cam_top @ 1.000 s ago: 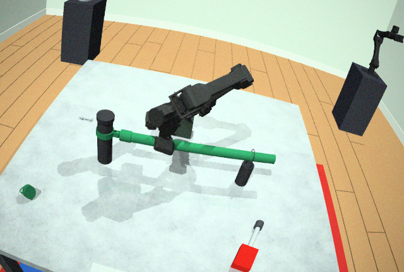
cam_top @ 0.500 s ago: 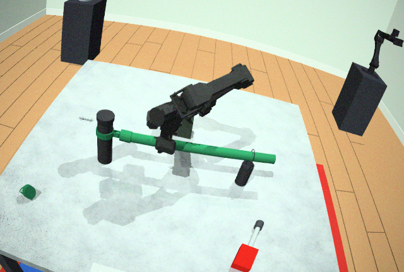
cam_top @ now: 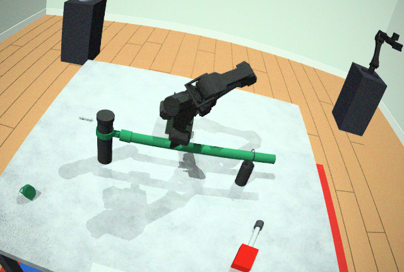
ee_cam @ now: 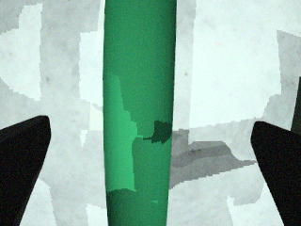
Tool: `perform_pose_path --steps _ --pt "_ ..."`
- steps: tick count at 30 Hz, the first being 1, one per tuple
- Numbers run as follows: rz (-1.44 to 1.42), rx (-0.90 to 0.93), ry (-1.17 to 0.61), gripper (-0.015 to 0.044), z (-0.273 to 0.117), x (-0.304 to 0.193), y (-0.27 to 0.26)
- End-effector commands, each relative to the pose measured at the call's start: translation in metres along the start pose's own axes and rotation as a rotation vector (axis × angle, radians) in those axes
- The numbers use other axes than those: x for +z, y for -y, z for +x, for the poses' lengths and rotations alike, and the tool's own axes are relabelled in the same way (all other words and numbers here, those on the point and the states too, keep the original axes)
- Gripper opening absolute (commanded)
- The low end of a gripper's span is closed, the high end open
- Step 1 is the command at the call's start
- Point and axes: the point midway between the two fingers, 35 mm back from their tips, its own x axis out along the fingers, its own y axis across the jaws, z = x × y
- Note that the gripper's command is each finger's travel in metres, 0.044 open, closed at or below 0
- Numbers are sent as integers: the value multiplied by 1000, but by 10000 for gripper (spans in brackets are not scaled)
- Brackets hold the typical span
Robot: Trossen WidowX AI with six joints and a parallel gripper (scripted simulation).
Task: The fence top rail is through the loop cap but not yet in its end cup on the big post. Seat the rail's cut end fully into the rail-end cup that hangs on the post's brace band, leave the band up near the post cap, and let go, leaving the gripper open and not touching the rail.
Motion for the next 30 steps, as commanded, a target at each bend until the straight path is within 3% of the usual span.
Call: perform_pose_path --steps 1,30 --pt "-6 12 12 440 -28 1 1" --pt "-6 12 12 440 -35 0 2"
